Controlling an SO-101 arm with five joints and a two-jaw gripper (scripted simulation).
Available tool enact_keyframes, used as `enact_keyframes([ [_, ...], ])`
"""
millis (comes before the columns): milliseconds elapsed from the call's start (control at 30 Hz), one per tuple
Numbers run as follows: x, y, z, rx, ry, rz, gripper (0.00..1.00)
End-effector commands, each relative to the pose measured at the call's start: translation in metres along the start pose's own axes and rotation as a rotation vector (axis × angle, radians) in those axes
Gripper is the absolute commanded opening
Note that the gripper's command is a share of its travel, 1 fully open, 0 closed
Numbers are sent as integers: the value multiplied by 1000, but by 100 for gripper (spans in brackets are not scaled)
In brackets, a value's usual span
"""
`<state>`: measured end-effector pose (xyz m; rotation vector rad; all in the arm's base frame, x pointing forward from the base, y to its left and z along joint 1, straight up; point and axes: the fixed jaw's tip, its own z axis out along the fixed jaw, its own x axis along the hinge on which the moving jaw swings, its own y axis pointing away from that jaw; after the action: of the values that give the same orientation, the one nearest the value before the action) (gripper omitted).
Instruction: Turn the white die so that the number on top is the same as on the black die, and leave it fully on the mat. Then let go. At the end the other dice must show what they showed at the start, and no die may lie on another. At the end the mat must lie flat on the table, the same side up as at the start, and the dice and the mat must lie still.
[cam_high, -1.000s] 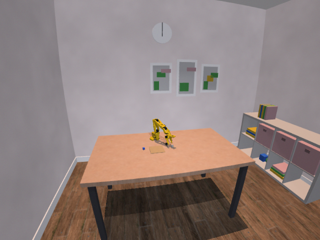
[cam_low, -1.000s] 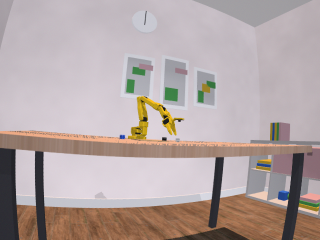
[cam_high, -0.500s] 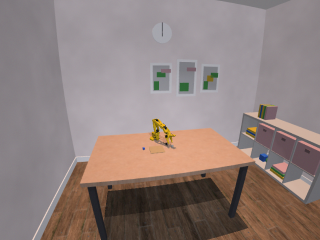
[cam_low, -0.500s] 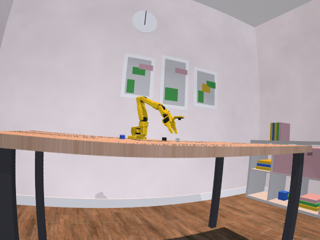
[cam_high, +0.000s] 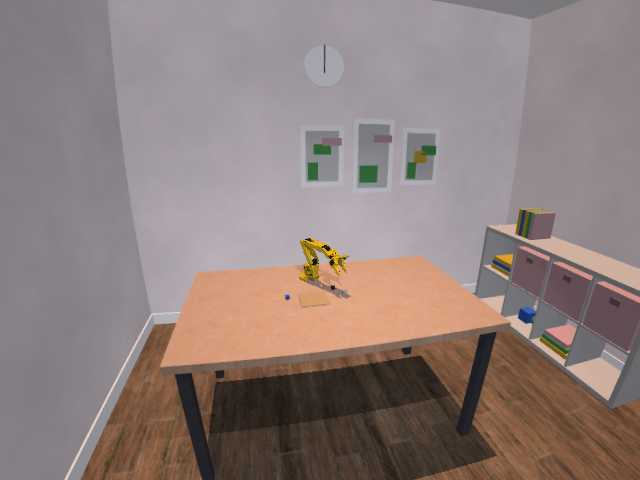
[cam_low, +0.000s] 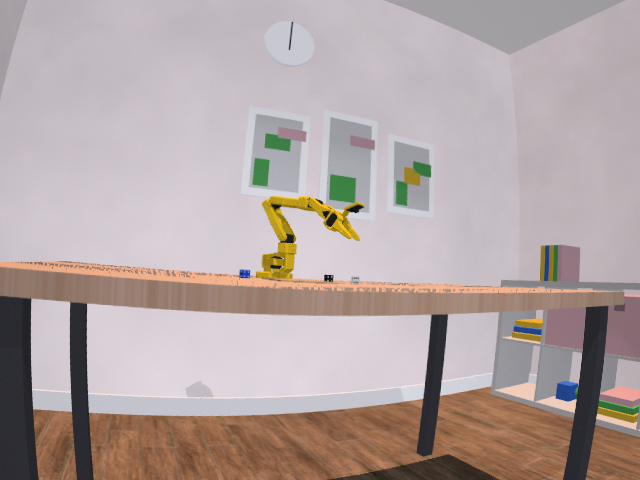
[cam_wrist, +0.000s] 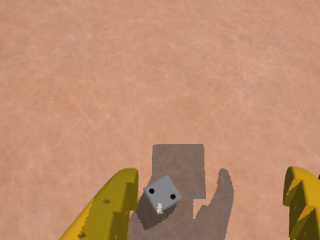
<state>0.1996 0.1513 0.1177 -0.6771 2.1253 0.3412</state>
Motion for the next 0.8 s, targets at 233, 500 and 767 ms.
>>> enact_keyframes([
  [233,-37,1,-27,-4,-201,-1,28],
  [500,-38,1,-27,-4,-190,-10,28],
  [767,-44,3,-27,-7,-100,-90,28],
])
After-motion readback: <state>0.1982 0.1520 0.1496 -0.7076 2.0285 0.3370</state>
